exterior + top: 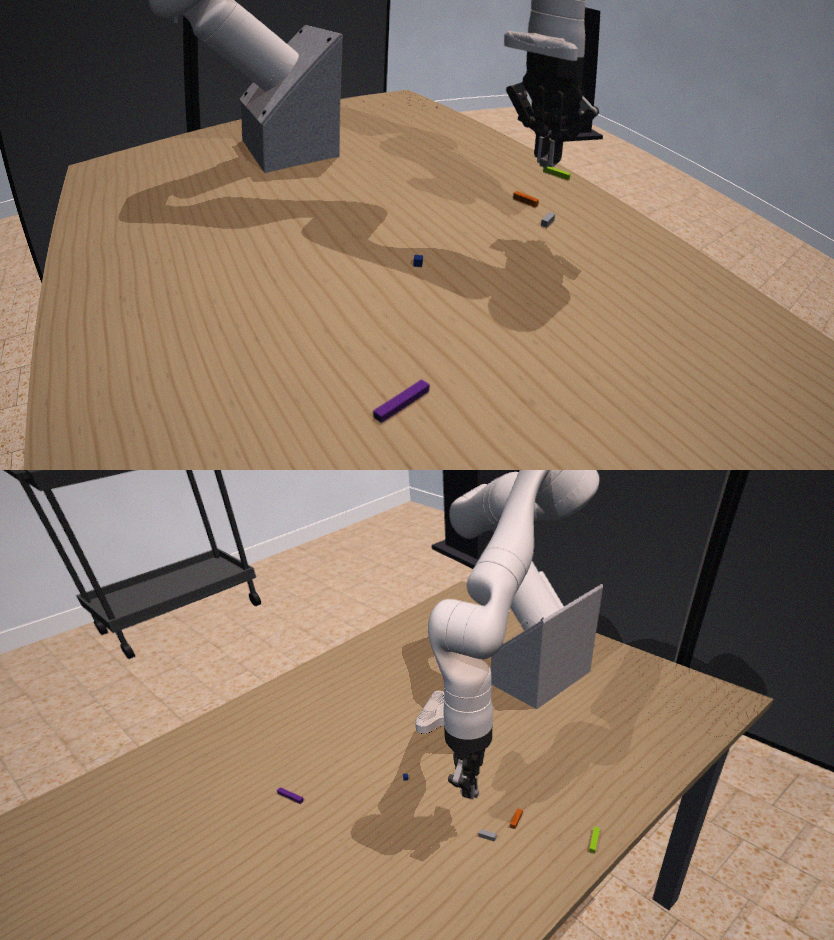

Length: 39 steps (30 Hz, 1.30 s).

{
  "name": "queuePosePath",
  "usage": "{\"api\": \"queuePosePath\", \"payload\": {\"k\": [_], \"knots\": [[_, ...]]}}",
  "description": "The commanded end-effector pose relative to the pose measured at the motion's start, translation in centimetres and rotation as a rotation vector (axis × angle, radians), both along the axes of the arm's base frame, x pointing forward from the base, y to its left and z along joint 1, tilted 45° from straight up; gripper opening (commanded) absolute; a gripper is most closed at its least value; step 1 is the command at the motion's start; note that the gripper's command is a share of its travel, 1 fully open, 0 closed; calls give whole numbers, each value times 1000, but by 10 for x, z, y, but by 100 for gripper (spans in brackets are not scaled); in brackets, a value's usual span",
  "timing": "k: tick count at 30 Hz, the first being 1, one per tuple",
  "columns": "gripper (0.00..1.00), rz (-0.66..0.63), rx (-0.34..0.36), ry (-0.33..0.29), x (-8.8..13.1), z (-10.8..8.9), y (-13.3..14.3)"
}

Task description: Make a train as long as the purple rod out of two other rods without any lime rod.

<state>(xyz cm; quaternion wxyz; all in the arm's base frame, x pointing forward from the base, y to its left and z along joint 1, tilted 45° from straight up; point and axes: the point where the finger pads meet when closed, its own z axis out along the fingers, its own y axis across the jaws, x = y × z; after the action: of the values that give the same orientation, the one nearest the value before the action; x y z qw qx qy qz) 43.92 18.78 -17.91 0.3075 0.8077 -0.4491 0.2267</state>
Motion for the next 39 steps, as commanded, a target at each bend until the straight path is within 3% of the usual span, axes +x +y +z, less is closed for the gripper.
{"api": "queuePosePath", "payload": {"k": [1, 16, 27, 39], "knots": [[5, 1, 2, -1, 0, 0, 1], [5, 1, 1, -1, 4, -26, -25], [5, 1, 2, -1, 8, -57, -55], [5, 1, 2, -1, 9, -62, -60]]}}
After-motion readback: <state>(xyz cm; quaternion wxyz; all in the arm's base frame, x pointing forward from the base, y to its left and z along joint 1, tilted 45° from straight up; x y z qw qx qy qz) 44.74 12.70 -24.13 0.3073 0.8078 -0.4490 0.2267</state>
